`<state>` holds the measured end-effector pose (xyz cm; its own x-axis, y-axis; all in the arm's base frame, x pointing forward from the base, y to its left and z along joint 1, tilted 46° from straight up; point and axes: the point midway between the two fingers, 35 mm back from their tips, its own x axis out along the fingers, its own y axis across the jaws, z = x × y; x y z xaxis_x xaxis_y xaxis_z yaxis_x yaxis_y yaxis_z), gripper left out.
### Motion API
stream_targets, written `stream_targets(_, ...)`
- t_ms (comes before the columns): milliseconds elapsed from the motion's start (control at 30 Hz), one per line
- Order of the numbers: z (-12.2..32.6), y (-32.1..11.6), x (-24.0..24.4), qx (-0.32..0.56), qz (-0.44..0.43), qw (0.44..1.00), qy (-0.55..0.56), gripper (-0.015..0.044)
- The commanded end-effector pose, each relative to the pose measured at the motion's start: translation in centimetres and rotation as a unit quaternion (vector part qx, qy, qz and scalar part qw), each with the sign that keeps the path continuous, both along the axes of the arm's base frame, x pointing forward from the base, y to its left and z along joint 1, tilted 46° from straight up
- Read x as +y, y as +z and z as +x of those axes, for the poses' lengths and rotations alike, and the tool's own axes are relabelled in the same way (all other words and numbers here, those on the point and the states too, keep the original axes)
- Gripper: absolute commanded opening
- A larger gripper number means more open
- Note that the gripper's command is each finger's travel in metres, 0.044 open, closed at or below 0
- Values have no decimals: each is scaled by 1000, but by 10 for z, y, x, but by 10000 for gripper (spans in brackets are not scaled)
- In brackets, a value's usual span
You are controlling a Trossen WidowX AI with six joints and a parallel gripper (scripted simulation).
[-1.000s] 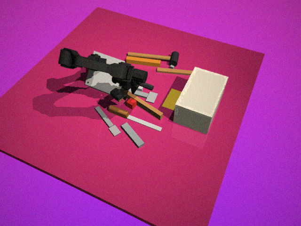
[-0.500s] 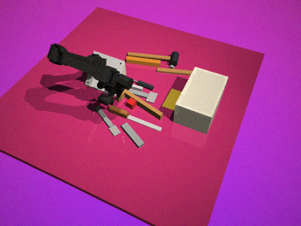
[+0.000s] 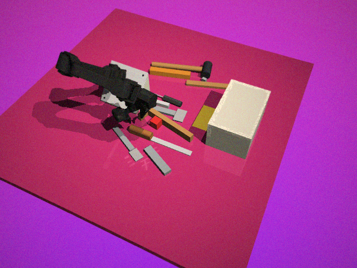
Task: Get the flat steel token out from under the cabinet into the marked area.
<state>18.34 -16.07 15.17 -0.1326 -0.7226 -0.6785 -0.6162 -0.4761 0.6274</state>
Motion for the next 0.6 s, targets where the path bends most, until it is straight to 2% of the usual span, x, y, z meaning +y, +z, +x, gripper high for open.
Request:
stream_targets(0, -1, -1, -1, -51, -10, 997, -49, 270)
stream_targets(567, -1, -4, -4, -260, -46, 933, -243, 270)
